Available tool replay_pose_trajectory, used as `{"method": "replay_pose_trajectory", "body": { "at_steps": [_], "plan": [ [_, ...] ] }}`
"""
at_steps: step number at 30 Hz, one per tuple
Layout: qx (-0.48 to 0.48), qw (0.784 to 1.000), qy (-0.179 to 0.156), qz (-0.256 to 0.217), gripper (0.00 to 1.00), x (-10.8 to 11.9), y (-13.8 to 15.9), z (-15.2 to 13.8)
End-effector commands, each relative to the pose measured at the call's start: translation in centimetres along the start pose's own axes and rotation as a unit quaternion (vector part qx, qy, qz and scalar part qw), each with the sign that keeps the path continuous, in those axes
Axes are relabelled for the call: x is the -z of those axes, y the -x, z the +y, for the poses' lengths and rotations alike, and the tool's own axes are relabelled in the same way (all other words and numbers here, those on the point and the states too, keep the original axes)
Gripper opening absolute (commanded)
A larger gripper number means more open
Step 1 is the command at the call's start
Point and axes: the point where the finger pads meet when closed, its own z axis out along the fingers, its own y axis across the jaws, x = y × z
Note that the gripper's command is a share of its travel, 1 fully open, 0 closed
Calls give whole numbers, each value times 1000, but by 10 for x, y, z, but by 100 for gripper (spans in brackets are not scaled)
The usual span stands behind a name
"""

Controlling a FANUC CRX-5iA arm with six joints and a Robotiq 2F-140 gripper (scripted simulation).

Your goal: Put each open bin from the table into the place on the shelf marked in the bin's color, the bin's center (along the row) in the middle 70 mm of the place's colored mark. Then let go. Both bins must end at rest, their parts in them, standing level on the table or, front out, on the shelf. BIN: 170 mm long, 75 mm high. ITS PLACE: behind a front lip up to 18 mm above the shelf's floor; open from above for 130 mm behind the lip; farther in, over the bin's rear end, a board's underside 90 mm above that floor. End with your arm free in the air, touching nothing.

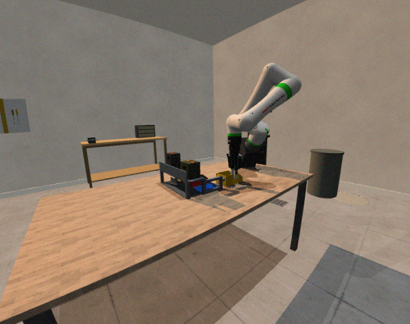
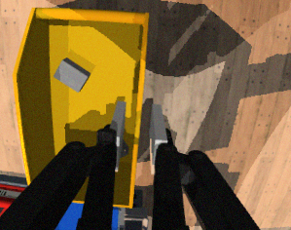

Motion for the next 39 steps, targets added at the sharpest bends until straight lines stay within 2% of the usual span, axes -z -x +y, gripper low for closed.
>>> {"method": "replay_pose_trajectory", "body": {
  "at_steps": [1, 2, 3, 39],
  "plan": [
    [0, 1000, 0, 0, 15, 0, 0, 0],
    [0, 1000, 0, 0, 15, 0, 0, 0],
    [0, 1000, 0, 0, 0, 0, 0, 0],
    [0, 1000, 0, 0, 0, 0, 0, 0]
  ]
}}
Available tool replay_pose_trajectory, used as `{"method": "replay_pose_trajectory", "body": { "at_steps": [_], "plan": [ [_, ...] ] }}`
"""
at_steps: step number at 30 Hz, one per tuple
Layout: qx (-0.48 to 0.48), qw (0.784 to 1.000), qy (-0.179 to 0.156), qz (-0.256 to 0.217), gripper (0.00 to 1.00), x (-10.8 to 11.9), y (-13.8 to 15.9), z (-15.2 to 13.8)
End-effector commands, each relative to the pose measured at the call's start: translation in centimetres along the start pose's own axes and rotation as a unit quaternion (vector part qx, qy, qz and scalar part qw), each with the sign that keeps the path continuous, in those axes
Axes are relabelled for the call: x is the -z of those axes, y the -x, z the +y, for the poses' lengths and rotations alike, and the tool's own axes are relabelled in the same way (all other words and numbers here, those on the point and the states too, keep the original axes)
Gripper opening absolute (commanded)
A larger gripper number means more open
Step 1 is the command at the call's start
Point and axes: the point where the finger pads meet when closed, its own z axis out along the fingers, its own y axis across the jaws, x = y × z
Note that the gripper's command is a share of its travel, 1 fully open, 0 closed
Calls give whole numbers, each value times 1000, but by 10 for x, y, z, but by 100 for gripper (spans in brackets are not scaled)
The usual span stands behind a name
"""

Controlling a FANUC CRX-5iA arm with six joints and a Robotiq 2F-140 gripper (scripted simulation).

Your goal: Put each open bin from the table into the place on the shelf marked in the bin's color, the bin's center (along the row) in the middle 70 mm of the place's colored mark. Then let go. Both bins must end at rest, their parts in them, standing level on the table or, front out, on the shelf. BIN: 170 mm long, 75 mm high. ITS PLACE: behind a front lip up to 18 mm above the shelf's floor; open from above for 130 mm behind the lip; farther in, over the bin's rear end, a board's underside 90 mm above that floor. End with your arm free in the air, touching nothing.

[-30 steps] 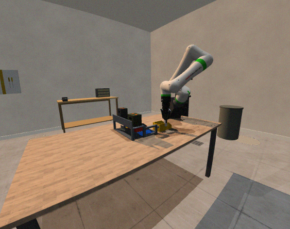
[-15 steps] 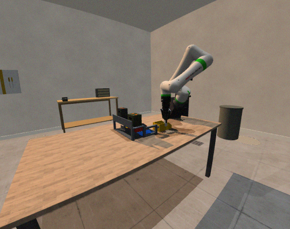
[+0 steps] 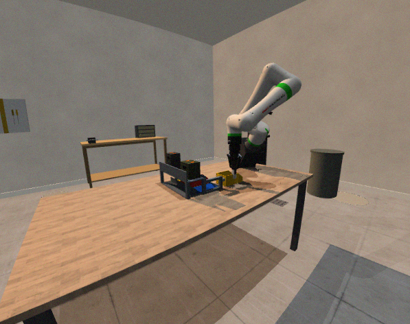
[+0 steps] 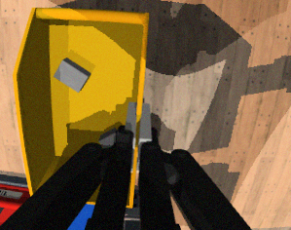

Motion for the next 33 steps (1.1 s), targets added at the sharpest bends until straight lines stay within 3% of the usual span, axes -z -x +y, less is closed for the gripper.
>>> {"method": "replay_pose_trajectory", "body": {
  "at_steps": [1, 33],
  "plan": [
    [0, 1000, 0, 0, 0, 0, 0, 0],
    [0, 1000, 0, 0, 0, 15, 0, 0]
  ]
}}
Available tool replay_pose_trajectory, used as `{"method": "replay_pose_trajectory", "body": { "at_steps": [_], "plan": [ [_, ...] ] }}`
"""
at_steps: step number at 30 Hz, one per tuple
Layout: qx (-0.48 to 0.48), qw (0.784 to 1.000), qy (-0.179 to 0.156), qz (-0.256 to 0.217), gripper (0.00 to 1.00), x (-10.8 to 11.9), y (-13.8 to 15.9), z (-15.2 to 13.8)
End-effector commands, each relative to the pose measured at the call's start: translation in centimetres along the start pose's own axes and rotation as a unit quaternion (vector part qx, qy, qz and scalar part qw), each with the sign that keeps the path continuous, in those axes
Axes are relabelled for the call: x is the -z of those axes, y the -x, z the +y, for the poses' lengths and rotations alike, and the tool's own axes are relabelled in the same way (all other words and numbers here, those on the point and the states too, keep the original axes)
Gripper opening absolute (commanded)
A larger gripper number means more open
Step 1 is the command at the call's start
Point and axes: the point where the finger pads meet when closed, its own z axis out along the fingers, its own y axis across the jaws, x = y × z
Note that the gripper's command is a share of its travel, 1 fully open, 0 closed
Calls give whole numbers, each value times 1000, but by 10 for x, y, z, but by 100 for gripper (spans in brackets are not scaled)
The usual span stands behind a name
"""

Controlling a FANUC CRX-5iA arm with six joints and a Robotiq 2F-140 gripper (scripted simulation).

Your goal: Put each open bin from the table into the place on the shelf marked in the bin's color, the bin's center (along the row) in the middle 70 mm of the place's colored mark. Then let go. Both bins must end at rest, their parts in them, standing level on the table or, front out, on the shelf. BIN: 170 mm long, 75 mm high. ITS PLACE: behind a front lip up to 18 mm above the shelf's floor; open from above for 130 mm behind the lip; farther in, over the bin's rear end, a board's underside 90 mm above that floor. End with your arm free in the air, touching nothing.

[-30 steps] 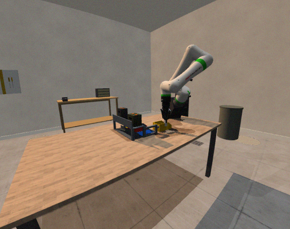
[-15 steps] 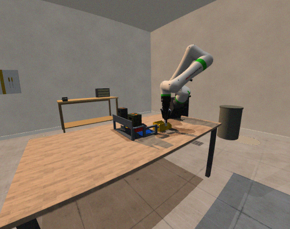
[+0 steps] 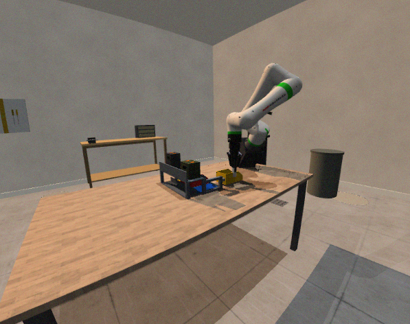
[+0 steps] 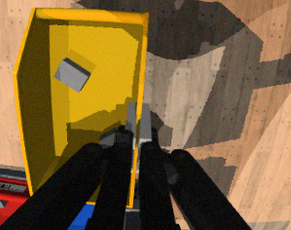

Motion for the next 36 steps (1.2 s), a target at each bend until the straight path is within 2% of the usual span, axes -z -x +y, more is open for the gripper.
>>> {"method": "replay_pose_trajectory", "body": {
  "at_steps": [1, 12, 36],
  "plan": [
    [0, 1000, 0, 0, 0, 3, 0, 0],
    [0, 1000, 0, 0, 0, 15, 0, 0],
    [0, 1000, 0, 0, 0, 18, 0, 0]
  ]
}}
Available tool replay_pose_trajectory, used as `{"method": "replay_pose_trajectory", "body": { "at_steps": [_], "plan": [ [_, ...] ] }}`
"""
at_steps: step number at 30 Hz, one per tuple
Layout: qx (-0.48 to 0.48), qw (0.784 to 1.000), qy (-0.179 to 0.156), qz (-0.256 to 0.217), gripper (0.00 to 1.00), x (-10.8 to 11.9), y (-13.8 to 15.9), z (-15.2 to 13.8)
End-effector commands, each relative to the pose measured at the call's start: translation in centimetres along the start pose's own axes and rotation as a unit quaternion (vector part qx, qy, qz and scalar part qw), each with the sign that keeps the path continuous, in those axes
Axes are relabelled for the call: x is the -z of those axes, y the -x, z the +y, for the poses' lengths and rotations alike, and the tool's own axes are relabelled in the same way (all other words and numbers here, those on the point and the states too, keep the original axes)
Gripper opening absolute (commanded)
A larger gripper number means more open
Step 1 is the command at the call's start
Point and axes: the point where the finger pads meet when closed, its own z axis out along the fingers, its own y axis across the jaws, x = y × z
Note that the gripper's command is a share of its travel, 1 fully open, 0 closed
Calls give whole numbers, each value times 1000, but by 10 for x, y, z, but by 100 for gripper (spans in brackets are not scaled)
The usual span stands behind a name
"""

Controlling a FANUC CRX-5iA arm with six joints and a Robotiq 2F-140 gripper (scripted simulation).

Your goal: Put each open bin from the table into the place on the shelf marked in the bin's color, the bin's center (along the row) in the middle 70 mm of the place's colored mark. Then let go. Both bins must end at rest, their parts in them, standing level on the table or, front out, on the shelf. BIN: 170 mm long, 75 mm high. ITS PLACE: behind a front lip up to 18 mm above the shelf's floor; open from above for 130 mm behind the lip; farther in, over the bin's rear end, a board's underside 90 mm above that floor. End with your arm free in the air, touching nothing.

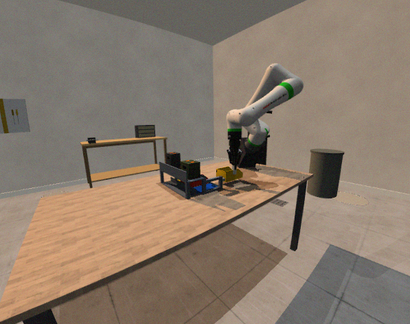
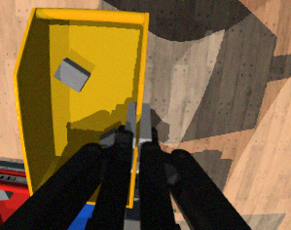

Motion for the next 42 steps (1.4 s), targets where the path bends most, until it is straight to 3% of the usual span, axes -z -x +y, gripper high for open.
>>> {"method": "replay_pose_trajectory", "body": {
  "at_steps": [1, 29, 42],
  "plan": [
    [0, 1000, 0, 0, 0, 0, 0, 0],
    [0, 1000, 0, 0, 0, 0, 0, -11],
    [0, 1000, 0, 0, 0, 0, -1, -34]
  ]
}}
